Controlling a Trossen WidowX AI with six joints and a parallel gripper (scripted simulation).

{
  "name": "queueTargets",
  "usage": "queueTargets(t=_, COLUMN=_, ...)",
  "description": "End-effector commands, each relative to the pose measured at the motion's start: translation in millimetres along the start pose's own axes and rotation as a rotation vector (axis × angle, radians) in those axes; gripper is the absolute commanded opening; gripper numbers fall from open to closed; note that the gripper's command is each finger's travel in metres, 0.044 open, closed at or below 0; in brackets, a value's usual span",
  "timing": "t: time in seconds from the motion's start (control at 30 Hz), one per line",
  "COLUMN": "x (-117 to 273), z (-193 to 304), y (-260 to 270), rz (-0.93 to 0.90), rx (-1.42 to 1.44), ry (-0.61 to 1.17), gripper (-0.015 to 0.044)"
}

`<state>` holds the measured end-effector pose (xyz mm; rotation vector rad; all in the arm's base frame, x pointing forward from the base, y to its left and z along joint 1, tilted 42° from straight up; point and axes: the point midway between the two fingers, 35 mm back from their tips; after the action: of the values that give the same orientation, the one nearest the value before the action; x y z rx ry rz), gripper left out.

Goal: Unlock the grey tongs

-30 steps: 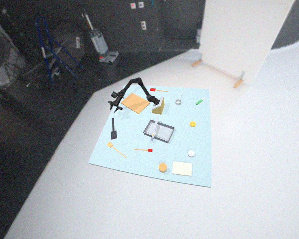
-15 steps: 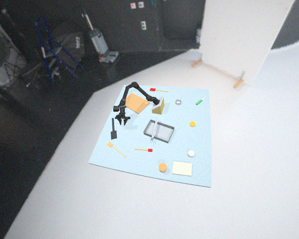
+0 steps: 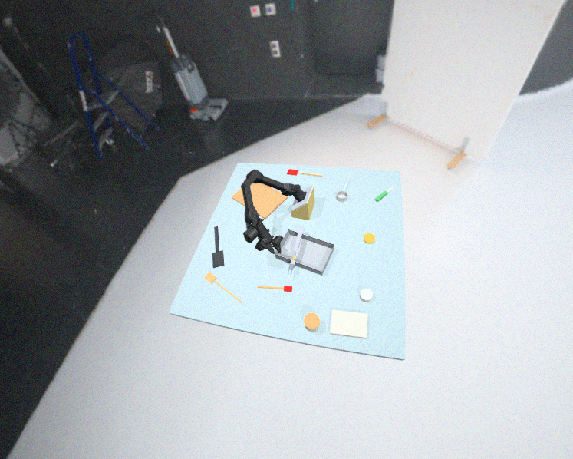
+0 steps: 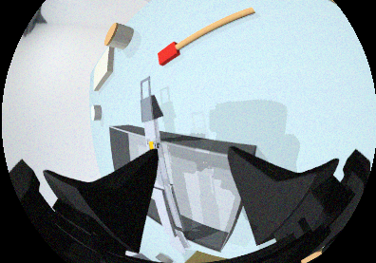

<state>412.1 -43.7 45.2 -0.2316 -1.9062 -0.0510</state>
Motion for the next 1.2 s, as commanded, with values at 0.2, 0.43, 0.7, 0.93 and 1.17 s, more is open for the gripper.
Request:
queueTargets(t=0.2, x=-34, z=49, y=58, rz=0.122, rx=-0.07, ry=0.189, gripper=0.026)
queueTargets(t=0.43, x=-30, z=50, y=52, rz=0.122, rx=-0.07, ry=0.189, gripper=0.026)
queueTargets(t=0.7, x=-35, z=50, y=51, rz=0.122, rx=-0.07, ry=0.189, gripper=0.026)
queueTargets(t=0.93, x=-47, z=51, y=50, rz=0.122, rx=-0.07, ry=0.188, gripper=0.026)
queueTargets(t=1.17, x=-58, z=53, y=49, rz=0.122, rx=-0.07, ry=0.188, gripper=0.026)
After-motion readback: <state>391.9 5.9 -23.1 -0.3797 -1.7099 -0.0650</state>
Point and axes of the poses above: the point midway between the two fingers, 35 mm back from their tips, its own x axis back along the fingers, its own y axis across the jaws, z = x × y, and after that the axes turned 5 degrees about -x, right-handed
